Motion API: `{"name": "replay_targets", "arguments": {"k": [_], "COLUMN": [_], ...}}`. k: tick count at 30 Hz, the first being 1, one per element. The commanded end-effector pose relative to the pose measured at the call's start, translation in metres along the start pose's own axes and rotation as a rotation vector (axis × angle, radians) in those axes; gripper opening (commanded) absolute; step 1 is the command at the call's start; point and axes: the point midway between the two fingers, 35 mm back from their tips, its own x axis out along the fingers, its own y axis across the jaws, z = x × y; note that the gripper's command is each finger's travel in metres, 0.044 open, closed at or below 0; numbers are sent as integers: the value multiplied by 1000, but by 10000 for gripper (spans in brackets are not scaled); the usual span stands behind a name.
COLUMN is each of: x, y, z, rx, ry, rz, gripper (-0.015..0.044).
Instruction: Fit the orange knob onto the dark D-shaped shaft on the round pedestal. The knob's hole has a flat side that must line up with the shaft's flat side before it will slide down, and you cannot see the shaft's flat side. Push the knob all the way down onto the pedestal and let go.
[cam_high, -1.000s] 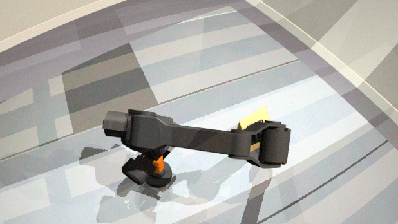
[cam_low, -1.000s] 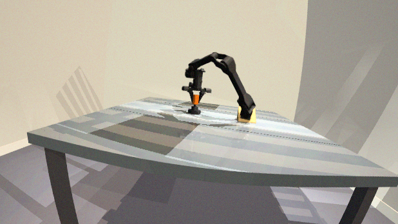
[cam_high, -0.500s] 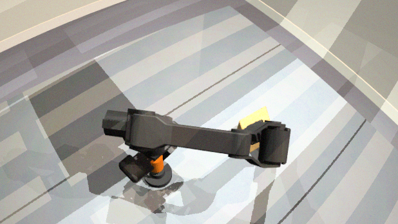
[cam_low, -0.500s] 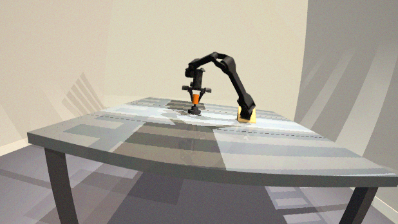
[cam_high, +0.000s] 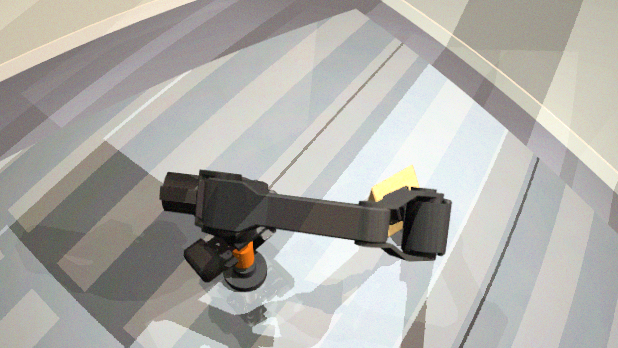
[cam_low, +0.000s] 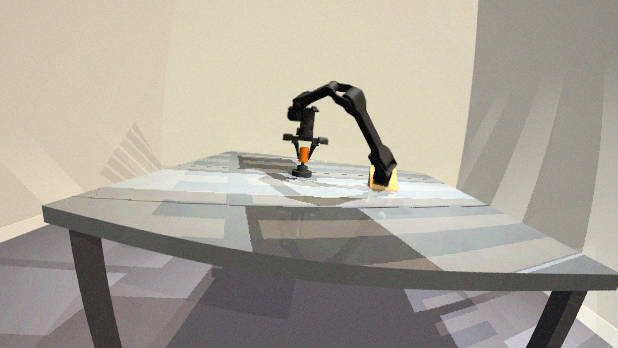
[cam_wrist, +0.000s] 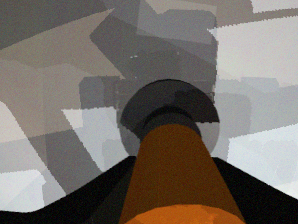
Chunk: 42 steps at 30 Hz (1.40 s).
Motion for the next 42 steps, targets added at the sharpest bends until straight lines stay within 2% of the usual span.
{"name": "replay_targets", "arguments": {"k": [1, 8, 15, 42], "x": [0, -5, -4, 0], "y": [1, 2, 2, 1], "z": [0, -1, 1, -1], "rx": [3, 12, 213, 213], "ry": [0, 0, 0, 0], "rz": [3, 3, 3, 3], "gripper": [0, 0, 0, 0]}}
